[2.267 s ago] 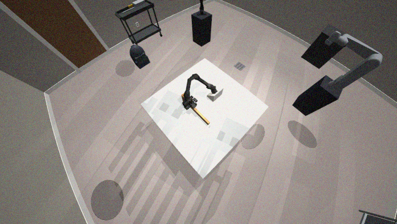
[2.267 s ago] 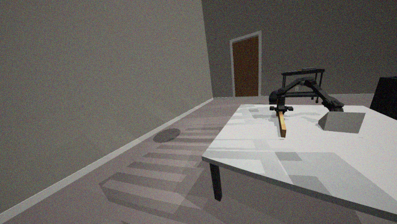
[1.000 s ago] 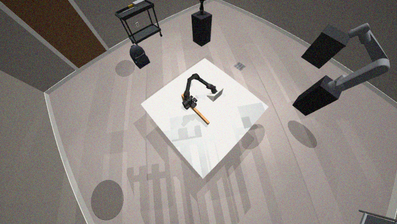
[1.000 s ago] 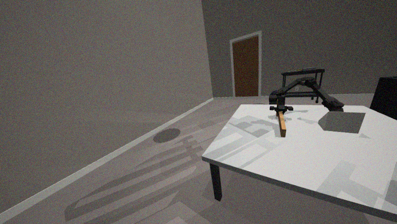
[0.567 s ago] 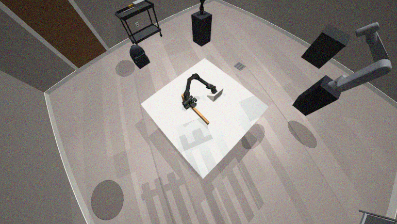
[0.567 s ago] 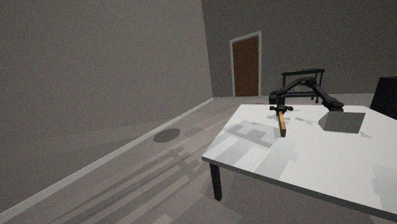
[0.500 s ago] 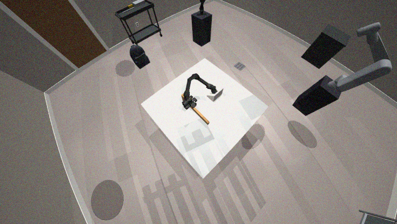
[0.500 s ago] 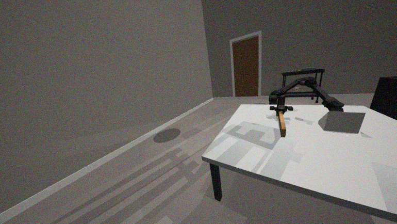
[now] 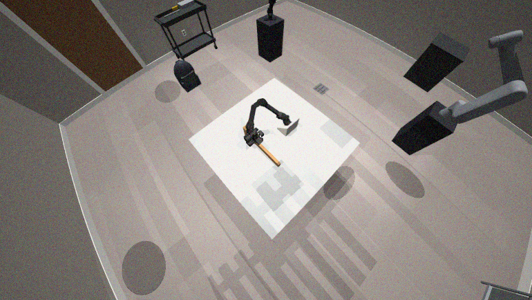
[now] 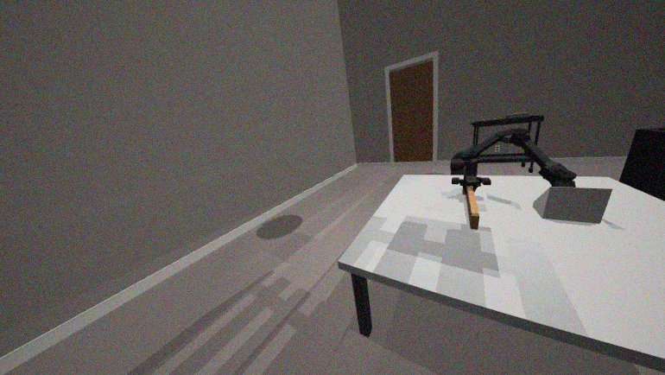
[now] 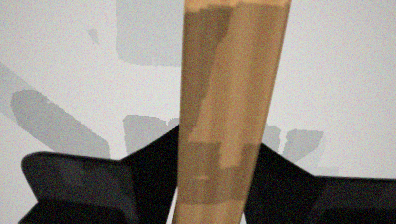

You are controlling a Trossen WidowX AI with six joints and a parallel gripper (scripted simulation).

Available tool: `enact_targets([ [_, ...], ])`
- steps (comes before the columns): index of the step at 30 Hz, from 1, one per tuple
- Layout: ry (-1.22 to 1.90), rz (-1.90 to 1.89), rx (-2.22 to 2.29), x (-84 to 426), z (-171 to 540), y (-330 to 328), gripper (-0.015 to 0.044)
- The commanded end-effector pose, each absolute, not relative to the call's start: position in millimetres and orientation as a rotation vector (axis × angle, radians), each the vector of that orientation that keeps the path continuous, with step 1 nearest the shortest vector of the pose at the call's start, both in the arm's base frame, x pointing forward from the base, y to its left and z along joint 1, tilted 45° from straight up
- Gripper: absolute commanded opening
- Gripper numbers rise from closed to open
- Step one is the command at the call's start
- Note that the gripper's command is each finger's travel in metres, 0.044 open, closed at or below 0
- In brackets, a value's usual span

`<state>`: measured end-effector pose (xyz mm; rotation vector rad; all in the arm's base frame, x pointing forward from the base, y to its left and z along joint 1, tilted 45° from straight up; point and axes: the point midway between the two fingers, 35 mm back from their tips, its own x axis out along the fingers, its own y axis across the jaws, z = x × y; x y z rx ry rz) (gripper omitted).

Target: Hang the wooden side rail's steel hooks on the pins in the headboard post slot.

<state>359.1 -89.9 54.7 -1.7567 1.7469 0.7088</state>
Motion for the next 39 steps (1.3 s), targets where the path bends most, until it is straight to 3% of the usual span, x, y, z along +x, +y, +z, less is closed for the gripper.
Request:
enact_targets([
  [1, 1.742, 0.709, -1.767, 359.9, 56.2, -88.7, 0.0000],
  [39, 1.742, 0.709, -1.767, 360.7, 59.6, -91.2, 0.0000],
])
